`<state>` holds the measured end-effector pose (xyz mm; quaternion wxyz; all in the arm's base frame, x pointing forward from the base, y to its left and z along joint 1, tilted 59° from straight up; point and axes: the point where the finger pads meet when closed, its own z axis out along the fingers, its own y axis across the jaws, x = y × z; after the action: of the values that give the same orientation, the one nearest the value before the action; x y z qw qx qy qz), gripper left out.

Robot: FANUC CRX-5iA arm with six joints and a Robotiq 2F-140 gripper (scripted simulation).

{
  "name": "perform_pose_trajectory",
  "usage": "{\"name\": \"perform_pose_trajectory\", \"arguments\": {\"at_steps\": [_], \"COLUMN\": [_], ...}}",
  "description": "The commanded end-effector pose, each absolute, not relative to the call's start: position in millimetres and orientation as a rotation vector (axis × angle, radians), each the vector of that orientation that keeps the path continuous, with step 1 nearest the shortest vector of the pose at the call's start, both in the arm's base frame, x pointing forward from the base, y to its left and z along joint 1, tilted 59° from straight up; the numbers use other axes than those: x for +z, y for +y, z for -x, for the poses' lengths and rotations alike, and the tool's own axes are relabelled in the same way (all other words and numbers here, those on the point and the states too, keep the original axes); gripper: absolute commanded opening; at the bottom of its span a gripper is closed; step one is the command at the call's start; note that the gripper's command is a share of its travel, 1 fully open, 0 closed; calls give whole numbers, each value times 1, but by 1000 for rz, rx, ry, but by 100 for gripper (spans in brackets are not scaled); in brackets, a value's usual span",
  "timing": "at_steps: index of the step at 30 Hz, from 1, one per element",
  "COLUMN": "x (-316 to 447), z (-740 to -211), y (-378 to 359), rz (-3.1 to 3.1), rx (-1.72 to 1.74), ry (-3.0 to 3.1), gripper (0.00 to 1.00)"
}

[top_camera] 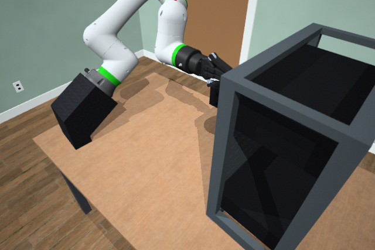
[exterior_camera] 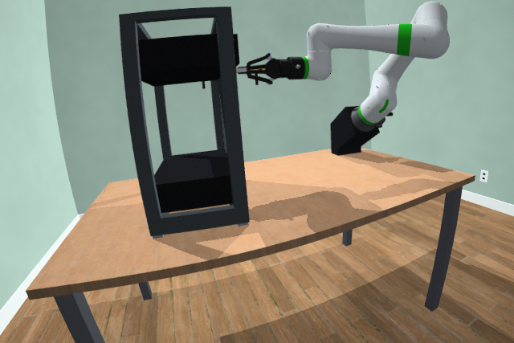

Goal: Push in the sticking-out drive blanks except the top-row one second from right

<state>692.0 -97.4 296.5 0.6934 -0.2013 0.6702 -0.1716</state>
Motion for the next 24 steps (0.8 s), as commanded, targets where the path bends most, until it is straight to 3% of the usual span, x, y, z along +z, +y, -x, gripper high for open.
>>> {"name": "perform_pose_trajectory", "arguments": {"at_steps": [1, 24], "x": [296, 296], "z": [-694, -697], "y": [-97, -97], "rz": [450, 450], "rx": [-383, -383], "ry": [1497, 1497], "gripper": [0, 0]}}
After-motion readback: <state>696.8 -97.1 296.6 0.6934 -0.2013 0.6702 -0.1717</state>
